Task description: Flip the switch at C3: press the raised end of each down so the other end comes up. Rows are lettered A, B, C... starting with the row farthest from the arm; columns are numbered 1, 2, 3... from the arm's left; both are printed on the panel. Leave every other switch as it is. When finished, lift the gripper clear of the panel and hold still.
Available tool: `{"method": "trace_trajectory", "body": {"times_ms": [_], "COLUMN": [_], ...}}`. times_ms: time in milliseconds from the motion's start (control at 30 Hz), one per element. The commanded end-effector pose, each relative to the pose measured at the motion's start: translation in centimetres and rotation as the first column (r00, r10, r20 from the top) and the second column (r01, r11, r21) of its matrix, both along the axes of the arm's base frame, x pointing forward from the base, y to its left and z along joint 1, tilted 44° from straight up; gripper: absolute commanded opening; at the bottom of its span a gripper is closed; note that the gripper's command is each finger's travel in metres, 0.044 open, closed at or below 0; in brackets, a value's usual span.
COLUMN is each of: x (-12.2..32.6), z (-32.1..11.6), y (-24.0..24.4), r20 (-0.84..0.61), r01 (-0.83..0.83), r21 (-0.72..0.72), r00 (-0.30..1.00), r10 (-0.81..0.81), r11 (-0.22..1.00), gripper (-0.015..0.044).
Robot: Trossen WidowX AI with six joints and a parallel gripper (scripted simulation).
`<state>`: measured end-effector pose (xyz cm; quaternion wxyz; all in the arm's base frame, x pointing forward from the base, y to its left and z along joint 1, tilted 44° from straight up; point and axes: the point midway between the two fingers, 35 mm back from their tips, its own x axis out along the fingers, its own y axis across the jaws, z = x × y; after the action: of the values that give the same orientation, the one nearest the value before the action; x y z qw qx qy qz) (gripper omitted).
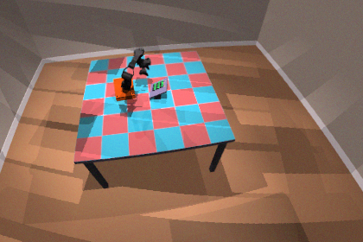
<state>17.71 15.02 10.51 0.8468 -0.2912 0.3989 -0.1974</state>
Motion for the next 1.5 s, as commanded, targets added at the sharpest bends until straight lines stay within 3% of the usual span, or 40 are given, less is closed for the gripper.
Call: {"method": "trace_trajectory", "body": {"times_ms": [0, 333, 467, 1467], "x": [0.1, 1.7, 1.7, 4.9], "z": [-0.1, -6.5, -6.9, -9.8], "y": [-0.1, -8.3, -8.9, -12.1], "r20": [-0.001, 0.001, 0.003, 0.024], "r01": [0.0, -0.009, -0.008, -0.024], "r21": [0.0, -0.018, -0.022, -0.027], "r00": [1.0, 1.0, 1.0, 0.999], "r10": [0.0, 0.009, 0.008, 0.025], "r11": [1.0, 1.0, 1.0, 0.999], "gripper": [0.0374, 0.0111, 0.0006, 0.0]}}
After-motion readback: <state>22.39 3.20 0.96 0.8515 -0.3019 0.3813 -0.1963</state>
